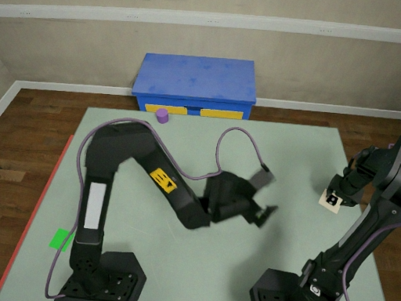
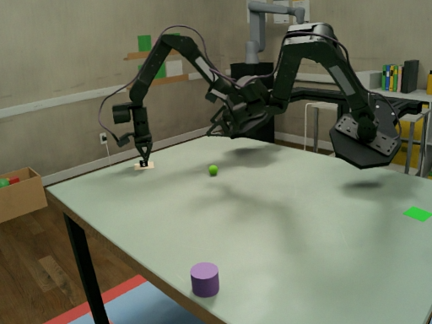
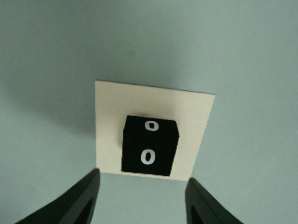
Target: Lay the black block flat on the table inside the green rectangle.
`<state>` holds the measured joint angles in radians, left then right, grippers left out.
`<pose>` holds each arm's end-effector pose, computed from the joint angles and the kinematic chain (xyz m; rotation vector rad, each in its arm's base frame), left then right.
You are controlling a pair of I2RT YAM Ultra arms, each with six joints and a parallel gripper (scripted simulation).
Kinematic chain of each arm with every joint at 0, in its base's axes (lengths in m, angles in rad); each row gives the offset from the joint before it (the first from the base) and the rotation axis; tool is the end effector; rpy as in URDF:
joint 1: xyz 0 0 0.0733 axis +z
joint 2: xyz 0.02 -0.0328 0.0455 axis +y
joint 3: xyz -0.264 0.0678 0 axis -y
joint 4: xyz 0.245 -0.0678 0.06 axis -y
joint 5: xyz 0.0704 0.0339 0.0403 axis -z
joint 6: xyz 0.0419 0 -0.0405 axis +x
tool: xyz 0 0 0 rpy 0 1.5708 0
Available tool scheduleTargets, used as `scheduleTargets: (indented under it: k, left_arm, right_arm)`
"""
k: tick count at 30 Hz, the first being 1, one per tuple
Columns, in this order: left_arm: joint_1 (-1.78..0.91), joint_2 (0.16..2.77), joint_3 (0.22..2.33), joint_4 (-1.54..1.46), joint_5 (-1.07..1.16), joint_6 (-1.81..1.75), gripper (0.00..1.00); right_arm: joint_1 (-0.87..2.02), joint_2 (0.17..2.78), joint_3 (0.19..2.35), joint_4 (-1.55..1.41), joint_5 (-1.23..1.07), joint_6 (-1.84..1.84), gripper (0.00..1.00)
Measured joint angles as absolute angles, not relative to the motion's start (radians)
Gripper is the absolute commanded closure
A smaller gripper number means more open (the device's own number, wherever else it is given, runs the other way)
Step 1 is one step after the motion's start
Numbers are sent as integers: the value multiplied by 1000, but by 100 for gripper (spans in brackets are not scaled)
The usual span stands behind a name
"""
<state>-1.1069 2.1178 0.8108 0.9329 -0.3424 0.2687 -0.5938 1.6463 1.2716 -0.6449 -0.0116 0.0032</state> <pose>0.1842 -0.3342 0.0831 1.0417 1.6235 -0.2289 0.2897 -0.1937 0.2524 0.7617 2.4899 -0.1998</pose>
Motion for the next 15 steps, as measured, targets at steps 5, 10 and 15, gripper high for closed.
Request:
scheduleTargets:
  k: [5, 10, 15]
  left_arm:
    - [-1172, 2203, 835, 1007, -319, 351, 0]
    - [-1192, 2249, 861, 1047, -311, 385, 0]
    - [-1195, 2255, 864, 1056, -311, 395, 0]
  right_arm:
    - [-594, 1646, 1272, -645, -12, 3, 45]
    - [-594, 1646, 1272, -645, -12, 3, 45]
    - [-594, 1646, 1272, -645, -12, 3, 45]
